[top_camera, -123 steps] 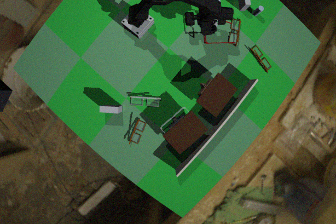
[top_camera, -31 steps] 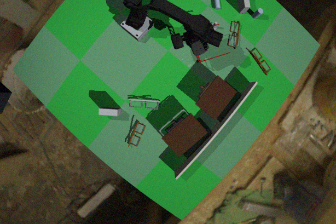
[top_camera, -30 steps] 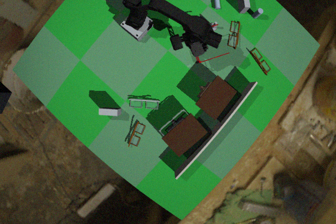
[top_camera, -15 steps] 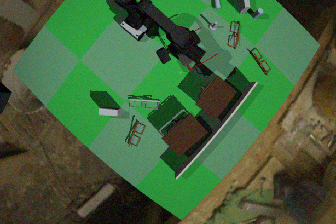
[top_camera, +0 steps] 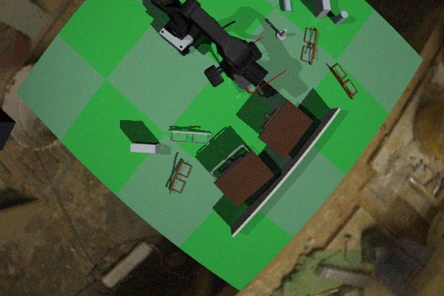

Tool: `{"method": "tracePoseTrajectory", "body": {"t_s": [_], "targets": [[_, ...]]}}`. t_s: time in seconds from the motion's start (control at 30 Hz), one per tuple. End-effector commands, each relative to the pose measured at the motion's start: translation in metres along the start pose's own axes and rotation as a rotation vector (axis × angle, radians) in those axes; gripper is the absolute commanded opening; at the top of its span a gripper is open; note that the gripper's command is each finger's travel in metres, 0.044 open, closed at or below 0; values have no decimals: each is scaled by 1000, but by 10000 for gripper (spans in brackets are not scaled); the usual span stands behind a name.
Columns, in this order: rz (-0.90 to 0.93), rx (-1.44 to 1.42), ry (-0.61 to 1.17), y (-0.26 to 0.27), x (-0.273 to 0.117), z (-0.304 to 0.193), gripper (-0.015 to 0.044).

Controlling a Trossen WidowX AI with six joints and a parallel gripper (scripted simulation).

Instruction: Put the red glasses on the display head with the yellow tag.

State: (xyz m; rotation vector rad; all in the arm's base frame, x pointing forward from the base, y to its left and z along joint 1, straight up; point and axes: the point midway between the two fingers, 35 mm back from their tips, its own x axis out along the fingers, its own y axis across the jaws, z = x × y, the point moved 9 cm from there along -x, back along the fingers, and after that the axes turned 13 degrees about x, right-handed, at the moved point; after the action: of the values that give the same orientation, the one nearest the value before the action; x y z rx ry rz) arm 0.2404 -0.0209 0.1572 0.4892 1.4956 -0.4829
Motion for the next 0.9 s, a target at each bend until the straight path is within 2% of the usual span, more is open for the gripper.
{"method": "tracePoseTrajectory", "body": {"t_s": [0.0, 0.87], "targets": [[-3, -5, -1, 0, 6, 1, 0], [-3, -5, -1, 1, 34, 3, 0]]}}
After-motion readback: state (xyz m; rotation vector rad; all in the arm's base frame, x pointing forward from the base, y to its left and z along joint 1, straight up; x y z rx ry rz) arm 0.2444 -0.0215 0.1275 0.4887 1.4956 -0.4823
